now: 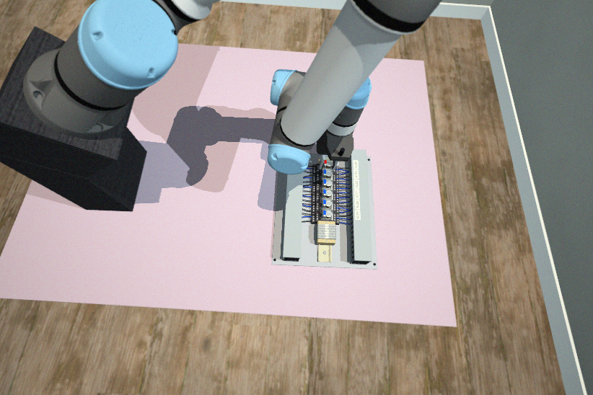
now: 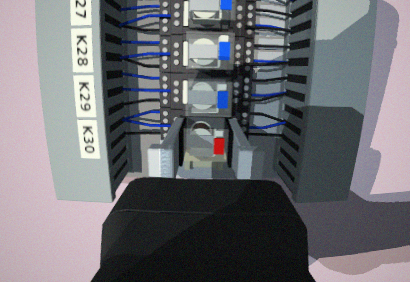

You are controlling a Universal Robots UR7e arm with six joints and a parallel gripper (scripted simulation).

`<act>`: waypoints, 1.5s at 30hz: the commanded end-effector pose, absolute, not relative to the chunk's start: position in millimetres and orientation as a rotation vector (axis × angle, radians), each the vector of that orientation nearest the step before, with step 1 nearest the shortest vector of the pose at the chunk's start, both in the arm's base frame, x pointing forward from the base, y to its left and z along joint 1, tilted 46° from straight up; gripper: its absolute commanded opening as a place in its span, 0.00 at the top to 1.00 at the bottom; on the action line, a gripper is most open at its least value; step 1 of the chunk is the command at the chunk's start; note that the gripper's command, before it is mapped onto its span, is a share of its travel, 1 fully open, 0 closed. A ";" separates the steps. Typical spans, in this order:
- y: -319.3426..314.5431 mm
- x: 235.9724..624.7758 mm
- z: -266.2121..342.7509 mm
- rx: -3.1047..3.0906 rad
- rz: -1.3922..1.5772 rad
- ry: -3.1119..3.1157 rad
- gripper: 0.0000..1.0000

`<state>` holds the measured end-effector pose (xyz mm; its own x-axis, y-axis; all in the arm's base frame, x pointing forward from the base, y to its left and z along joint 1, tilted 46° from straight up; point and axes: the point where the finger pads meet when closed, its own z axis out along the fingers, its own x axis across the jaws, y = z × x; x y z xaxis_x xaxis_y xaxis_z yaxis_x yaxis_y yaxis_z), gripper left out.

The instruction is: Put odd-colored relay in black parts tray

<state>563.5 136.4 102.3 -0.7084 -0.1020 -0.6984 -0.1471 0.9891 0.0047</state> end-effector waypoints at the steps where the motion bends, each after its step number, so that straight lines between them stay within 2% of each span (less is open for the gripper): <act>1: 136.5 563.7 102.9 -0.173 0.076 2.368 1.00; 45: 136.6 564.9 104.6 -0.178 0.071 2.438 1.00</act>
<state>564.9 136.5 104.1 -0.7564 -0.1095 -0.6448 -0.1471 0.9891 0.0046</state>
